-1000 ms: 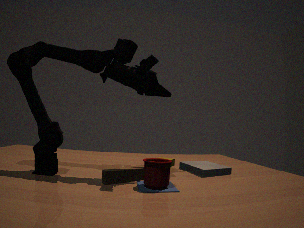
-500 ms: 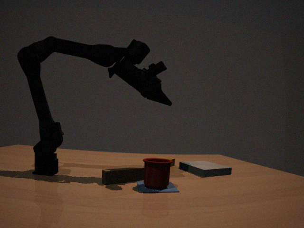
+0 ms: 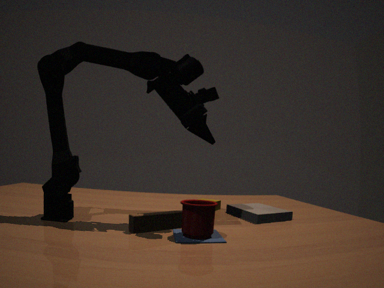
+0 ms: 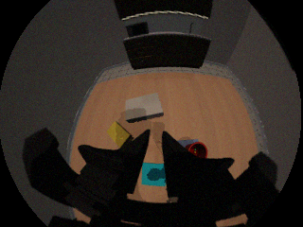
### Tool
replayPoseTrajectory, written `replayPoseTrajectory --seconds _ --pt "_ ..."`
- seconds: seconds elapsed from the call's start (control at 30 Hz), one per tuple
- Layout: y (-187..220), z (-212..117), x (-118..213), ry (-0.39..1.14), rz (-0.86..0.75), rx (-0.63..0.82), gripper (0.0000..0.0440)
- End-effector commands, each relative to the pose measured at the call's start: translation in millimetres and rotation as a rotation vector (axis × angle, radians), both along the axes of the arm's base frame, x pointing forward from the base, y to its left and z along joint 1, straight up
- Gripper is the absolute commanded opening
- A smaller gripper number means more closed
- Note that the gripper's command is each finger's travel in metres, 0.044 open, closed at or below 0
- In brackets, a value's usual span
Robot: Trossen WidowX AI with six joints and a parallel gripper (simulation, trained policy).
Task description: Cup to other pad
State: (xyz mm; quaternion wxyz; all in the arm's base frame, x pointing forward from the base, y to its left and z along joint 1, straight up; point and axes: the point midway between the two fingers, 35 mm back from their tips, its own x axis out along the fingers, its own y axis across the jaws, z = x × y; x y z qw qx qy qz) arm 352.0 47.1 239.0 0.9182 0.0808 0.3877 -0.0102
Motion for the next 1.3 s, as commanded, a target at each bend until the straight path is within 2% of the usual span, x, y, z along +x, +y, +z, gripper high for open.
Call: replayPoseTrajectory --seconds 0.0,0.57,1.27 --pt "0 -7 1 0.068 -0.009 -0.010 0.0087" --pt "-10 -31 -4 0.330 0.000 -0.080 0.0122" --pt "-41 -56 -18 0.632 0.056 -0.170 0.0108"
